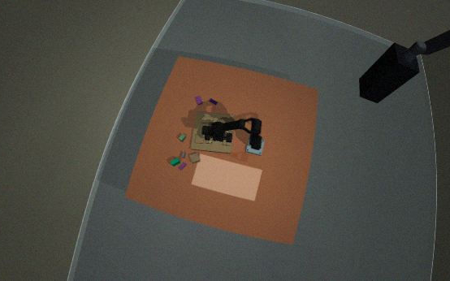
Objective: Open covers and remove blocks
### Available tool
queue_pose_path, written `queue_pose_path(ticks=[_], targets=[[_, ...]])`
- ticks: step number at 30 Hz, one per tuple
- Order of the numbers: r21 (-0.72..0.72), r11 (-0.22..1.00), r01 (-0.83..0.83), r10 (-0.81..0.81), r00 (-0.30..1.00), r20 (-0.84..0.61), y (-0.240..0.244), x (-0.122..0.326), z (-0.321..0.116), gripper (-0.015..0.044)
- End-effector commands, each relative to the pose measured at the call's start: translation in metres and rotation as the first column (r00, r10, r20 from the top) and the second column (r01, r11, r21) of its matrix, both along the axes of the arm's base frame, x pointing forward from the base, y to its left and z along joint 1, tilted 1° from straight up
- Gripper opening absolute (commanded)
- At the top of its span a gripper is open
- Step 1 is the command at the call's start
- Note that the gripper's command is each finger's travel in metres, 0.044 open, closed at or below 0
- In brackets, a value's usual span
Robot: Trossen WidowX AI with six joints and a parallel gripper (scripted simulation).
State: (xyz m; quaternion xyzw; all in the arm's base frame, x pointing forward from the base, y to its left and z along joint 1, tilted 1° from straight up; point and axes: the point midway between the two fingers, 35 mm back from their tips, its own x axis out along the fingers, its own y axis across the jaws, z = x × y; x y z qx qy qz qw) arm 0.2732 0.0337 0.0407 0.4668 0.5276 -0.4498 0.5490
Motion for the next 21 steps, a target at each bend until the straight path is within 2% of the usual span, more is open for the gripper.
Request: queue_pose_path(ticks=[1, 21], targets=[[0.006, 1.000, -0.003, 0.003, 1.000, -0.001, -0.004, 0.001, -0.001, 0.0000], [0.004, 1.000, -0.003, 0.003, 1.000, -0.001, -0.022, 0.006, -0.001, 0.0000]])
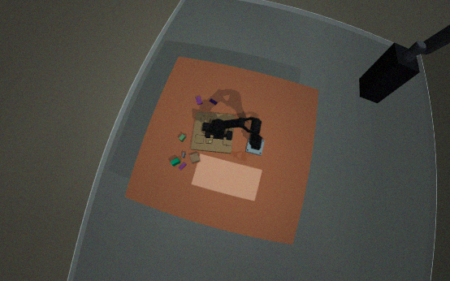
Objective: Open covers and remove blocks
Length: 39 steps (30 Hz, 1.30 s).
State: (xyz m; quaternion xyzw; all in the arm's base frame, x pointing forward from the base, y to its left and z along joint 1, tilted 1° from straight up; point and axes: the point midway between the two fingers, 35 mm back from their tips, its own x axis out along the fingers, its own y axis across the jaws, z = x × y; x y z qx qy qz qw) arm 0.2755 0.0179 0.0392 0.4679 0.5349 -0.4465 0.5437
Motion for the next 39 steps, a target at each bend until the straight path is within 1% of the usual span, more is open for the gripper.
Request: queue_pose_path(ticks=[1, 39], targets=[[-0.012, 1.000, 0.001, -0.001, 1.000, 0.009, -0.008, 0.004, 0.001, 0.0000], [-0.015, 1.000, 0.001, -0.001, 1.000, 0.009, -0.045, 0.009, 0.001, 0.0000]])
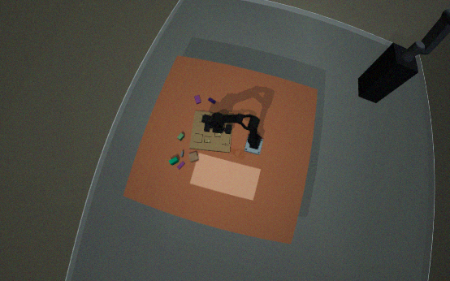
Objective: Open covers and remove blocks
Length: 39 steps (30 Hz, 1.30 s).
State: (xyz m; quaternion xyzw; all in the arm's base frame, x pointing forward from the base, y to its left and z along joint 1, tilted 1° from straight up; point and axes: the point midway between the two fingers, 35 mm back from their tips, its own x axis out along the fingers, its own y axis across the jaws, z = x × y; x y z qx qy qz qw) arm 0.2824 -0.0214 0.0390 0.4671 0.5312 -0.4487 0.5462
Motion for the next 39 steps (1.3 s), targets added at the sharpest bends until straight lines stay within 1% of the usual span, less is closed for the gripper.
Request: queue_pose_path(ticks=[1, 25, 39], targets=[[-0.007, 1.000, -0.001, 0.001, 1.000, 0.006, -0.007, 0.002, 0.001, 0.0000], [-0.009, 1.000, -0.001, 0.001, 1.000, 0.006, -0.028, 0.003, 0.002, 0.0000], [-0.009, 1.000, -0.001, 0.001, 1.000, 0.006, -0.029, 0.004, 0.019, 0.0000]])
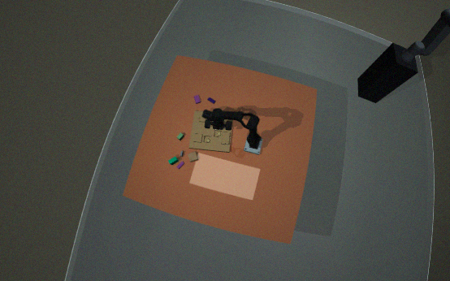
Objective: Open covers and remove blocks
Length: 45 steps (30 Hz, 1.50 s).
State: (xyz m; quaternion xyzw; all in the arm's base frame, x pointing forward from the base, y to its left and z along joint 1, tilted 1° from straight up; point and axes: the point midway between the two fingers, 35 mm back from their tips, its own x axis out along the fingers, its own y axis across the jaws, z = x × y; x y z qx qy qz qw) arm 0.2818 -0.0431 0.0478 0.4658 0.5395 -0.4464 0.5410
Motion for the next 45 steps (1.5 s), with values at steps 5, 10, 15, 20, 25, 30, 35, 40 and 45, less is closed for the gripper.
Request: queue_pose_path(ticks=[5, 10, 15, 20, 25, 30, 35, 40, 45], targets=[[-0.022, 1.000, 0.006, -0.005, 1.000, 0.020, -0.007, 0.005, 0.016, 0.0000], [-0.022, 1.000, 0.006, -0.005, 1.000, 0.020, -0.007, 0.005, 0.023, 0.0000], [-0.022, 1.000, 0.006, -0.005, 1.000, 0.020, -0.007, 0.004, 0.029, 0.0000], [-0.022, 1.000, 0.006, -0.005, 1.000, 0.020, -0.007, 0.004, 0.036, 0.0000], [-0.022, 1.000, 0.006, -0.005, 1.000, 0.020, -0.007, 0.003, 0.043, 0.0000], [-0.014, 1.000, 0.011, -0.011, 1.000, 0.009, -0.005, -0.003, 0.040, 0.0000], [-0.016, 1.000, 0.009, -0.009, 1.000, 0.010, 0.003, -0.029, 0.046, 0.0000], [-0.017, 1.000, 0.008, -0.008, 1.000, 0.011, 0.010, -0.057, 0.049, 0.0000], [-0.019, 1.000, 0.006, -0.006, 1.000, 0.011, 0.017, -0.085, 0.049, 0.0000]])
